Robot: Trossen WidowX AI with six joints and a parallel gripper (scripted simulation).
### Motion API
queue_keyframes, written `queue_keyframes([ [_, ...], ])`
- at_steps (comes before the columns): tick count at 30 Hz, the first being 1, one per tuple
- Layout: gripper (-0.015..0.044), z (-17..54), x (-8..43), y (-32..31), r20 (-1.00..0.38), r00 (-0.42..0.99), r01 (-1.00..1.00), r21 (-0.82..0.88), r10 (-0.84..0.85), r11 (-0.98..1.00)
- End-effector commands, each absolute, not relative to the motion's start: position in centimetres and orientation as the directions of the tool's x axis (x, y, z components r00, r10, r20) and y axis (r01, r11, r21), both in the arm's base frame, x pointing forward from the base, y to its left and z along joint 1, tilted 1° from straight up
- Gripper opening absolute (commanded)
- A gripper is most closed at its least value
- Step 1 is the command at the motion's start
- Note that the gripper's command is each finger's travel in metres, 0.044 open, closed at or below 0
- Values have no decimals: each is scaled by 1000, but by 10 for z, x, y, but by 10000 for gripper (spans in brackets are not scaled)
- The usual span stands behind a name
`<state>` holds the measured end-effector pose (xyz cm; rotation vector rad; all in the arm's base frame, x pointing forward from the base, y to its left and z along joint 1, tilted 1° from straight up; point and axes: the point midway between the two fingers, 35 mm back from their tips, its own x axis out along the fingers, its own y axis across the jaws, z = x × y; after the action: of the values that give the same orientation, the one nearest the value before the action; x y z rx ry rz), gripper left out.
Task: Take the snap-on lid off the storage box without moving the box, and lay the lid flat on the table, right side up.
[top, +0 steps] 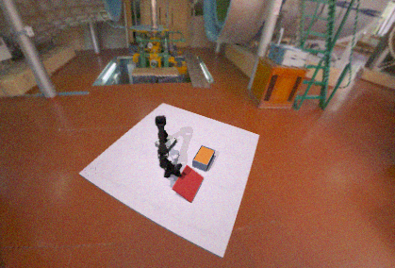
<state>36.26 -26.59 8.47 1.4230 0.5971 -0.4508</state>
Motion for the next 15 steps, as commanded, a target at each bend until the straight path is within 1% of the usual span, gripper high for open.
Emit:
queue_keyframes([
  [1, 0, 83, 364, -266, -621, 781, 612, 783, 65, 113],
  [15, 0, 72, 364, -266, -621, 781, 612, 783, 65, 113],
])
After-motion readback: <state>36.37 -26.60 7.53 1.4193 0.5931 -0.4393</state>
